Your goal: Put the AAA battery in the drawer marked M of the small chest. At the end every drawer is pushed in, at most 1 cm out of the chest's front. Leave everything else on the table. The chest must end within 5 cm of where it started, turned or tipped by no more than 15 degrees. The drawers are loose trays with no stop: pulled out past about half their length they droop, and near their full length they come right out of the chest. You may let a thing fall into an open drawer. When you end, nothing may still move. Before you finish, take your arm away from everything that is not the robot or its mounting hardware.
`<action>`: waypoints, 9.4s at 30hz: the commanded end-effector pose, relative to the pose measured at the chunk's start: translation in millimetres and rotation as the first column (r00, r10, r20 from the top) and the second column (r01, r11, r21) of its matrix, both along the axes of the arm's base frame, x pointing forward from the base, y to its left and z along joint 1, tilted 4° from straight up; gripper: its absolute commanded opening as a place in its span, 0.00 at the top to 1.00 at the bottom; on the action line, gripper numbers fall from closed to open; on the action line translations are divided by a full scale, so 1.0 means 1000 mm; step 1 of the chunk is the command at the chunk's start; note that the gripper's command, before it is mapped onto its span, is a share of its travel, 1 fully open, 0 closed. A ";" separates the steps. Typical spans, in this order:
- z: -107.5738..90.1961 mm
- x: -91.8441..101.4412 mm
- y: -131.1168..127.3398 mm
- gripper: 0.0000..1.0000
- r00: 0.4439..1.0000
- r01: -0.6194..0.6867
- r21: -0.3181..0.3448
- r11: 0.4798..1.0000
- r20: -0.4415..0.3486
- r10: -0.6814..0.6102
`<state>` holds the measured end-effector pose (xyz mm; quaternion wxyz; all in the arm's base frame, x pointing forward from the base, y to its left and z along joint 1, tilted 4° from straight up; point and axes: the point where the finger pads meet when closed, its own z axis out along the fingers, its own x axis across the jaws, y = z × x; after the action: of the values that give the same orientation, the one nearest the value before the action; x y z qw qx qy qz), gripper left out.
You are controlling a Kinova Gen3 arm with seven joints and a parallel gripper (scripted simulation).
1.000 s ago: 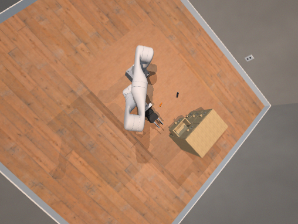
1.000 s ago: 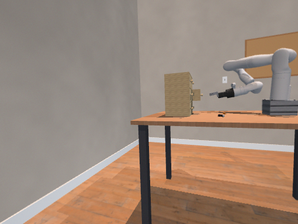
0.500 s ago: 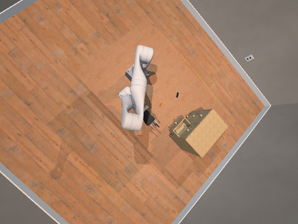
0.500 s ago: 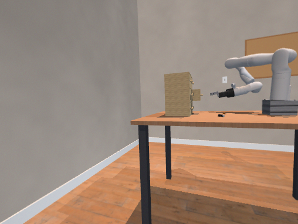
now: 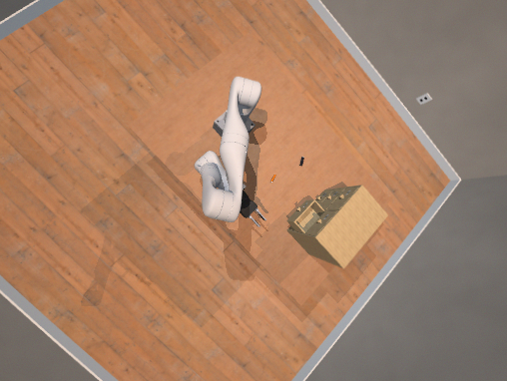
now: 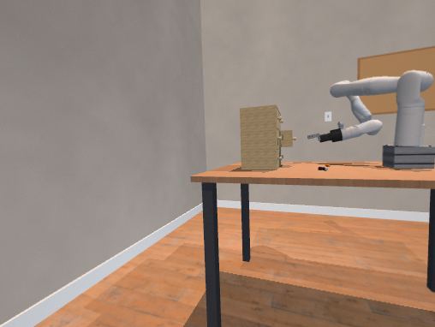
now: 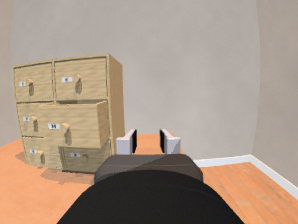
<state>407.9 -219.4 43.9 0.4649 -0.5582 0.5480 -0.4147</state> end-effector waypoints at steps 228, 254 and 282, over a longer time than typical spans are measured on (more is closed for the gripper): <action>0.104 -0.075 -0.068 0.33 0.183 -0.145 -0.021 0.989 -0.983 0.006; 0.070 -0.076 -0.010 0.33 0.180 -0.478 -0.009 0.878 -0.980 0.088; -0.001 -0.079 0.109 0.33 0.087 -0.942 -0.006 0.336 -0.970 0.226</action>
<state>329.9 -122.0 47.5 0.0113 -0.9780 0.2065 0.0259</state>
